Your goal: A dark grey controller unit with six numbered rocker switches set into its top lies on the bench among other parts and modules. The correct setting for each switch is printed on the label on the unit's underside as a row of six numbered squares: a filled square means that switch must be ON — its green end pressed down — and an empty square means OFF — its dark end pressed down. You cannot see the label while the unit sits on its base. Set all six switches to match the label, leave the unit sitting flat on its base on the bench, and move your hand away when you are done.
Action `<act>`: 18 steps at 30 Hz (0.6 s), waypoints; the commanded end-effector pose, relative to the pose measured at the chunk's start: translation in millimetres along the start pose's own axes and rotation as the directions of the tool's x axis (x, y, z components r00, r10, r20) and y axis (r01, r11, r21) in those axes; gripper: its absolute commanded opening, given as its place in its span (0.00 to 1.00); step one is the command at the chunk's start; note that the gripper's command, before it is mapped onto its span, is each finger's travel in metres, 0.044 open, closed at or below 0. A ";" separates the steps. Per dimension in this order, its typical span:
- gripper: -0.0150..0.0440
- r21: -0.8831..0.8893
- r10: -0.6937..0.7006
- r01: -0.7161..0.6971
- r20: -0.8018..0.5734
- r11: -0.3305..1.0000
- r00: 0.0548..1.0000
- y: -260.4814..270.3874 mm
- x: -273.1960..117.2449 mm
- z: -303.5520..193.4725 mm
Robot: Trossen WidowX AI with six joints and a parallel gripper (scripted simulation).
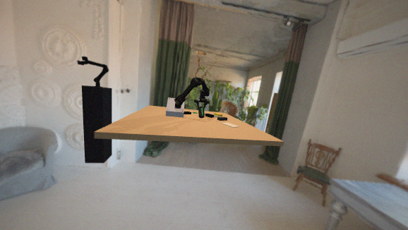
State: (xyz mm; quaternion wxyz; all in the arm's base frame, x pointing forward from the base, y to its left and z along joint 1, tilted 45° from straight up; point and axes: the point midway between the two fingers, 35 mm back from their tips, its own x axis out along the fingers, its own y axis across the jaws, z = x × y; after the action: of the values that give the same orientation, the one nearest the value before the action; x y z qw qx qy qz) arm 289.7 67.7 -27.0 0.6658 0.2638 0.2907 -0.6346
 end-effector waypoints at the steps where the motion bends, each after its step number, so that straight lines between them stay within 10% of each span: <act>1: 0.83 0.001 -0.017 0.017 0.016 1.000 1.000 -3.0 8.0 0.2; 18: 0.83 0.001 -0.017 0.017 0.016 1.000 1.000 -3.1 17.0 -9.2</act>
State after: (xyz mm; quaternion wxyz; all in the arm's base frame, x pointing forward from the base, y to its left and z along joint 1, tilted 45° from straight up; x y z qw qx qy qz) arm 289.6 69.3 -41.4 0.6653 0.2650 0.2915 -0.6342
